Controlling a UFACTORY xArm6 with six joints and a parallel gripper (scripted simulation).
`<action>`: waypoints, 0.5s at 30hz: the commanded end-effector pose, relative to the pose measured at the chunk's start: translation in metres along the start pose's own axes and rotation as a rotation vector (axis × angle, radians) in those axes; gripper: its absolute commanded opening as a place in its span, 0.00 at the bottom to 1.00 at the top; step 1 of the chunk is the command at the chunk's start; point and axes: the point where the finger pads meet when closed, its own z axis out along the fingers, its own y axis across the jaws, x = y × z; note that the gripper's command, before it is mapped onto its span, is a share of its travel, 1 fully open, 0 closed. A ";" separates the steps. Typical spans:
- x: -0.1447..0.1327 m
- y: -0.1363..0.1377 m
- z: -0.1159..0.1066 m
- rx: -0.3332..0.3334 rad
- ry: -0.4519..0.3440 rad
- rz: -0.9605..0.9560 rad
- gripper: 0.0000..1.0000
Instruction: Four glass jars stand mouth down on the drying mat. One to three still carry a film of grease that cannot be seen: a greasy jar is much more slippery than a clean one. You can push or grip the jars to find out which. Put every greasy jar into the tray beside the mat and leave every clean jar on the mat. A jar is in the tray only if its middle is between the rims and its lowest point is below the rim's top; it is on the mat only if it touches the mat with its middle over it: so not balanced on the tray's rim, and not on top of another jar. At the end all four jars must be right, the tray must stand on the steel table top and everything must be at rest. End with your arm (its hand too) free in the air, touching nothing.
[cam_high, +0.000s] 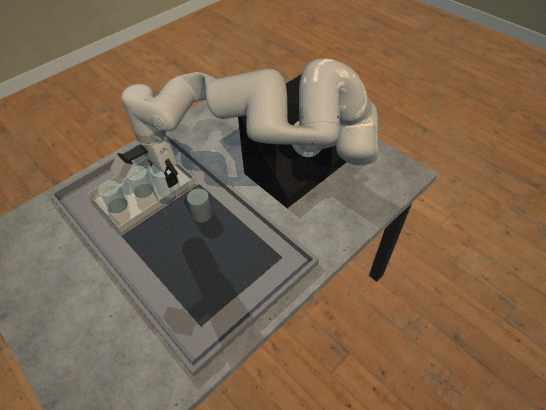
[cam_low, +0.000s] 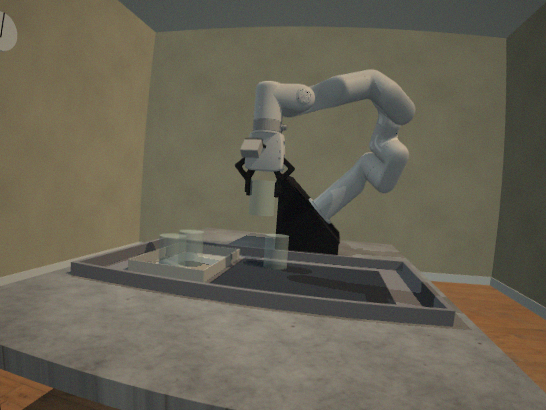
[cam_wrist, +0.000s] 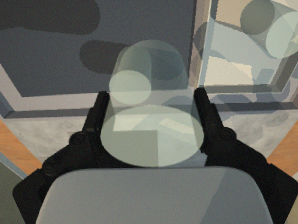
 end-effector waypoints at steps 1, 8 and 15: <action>-0.004 0.013 -0.002 -0.002 0.003 0.000 0.00; -0.013 0.035 -0.002 -0.002 0.003 0.000 0.00; -0.020 0.050 -0.002 -0.002 0.003 0.000 0.00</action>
